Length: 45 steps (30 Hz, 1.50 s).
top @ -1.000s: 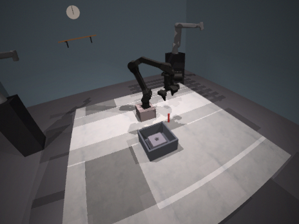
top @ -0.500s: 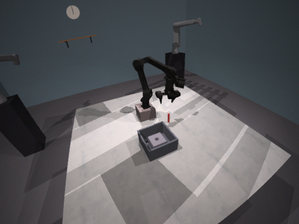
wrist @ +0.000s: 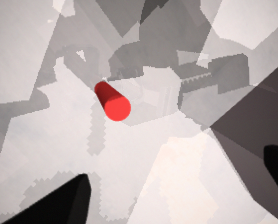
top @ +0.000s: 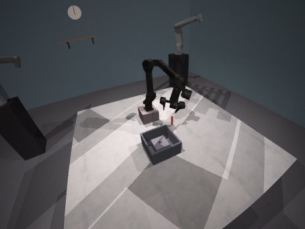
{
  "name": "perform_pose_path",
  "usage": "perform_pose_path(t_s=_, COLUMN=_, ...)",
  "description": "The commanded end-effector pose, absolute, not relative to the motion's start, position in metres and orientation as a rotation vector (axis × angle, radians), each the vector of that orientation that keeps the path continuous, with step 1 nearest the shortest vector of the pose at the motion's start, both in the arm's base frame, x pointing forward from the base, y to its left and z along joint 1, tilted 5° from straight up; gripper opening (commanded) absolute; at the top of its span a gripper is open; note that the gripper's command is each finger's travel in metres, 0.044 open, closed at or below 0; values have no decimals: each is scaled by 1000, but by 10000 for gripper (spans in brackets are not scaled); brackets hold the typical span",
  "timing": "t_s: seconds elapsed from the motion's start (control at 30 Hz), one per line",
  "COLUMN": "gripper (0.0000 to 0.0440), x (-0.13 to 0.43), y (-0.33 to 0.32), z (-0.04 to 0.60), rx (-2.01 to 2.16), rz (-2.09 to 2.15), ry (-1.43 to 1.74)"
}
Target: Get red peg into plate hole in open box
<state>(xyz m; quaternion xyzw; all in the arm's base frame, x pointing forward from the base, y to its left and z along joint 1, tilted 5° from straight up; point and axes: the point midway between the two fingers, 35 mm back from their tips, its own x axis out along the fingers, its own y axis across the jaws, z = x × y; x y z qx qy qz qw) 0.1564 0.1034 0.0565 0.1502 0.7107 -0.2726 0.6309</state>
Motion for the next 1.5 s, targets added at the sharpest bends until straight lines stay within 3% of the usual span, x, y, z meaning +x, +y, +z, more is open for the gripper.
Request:
perform_pose_path(t_s=0.0, gripper=440, x=159, y=101, z=46, rx=347, rz=-665, ry=1620)
perform_pose_path(t_s=0.5, gripper=425, x=174, y=98, z=-8, rx=352, rz=-707, ry=1555)
perform_pose_path(t_s=1.07, gripper=11, x=176, y=92, z=-34, rx=311, rz=-778, ry=1574)
perform_pose_path(t_s=1.47, gripper=0, x=198, y=75, z=-2, rx=277, rz=-825, ry=1505)
